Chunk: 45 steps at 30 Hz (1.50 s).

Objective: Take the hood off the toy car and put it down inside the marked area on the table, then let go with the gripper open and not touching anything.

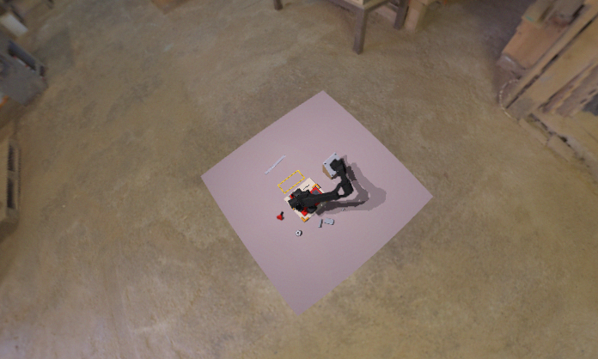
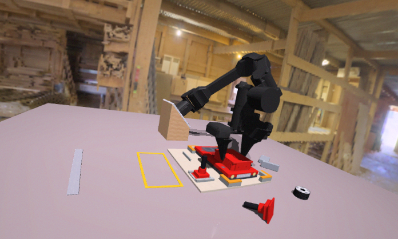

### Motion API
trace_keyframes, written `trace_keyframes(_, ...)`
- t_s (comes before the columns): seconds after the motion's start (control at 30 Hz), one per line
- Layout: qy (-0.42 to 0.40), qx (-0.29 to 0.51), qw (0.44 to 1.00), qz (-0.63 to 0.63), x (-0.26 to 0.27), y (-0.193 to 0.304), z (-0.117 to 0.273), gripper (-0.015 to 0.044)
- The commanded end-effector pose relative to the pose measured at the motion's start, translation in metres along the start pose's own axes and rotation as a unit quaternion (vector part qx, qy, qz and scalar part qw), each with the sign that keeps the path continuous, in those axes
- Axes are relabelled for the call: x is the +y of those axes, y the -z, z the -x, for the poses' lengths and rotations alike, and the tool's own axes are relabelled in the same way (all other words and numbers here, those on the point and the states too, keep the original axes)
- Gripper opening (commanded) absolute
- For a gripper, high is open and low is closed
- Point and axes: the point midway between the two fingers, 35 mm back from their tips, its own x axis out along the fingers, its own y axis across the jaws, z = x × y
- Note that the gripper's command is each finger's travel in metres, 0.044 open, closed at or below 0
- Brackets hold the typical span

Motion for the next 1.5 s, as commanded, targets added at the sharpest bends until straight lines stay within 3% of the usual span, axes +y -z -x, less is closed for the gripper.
trace_keyframes(0.0, 0.001, 0.000, 1.000, 0.001, 0.000, 0.000, 0.001, 0.0249)
trace_keyframes(0.33, 0.001, 0.000, 1.000, 0.001, 0.000, 0.000, 0.006, 0.0000)
trace_keyframes(1.47, 0.001, 0.000, 1.000, 0.000, 0.000, 0.000, 0.028, 0.0000)
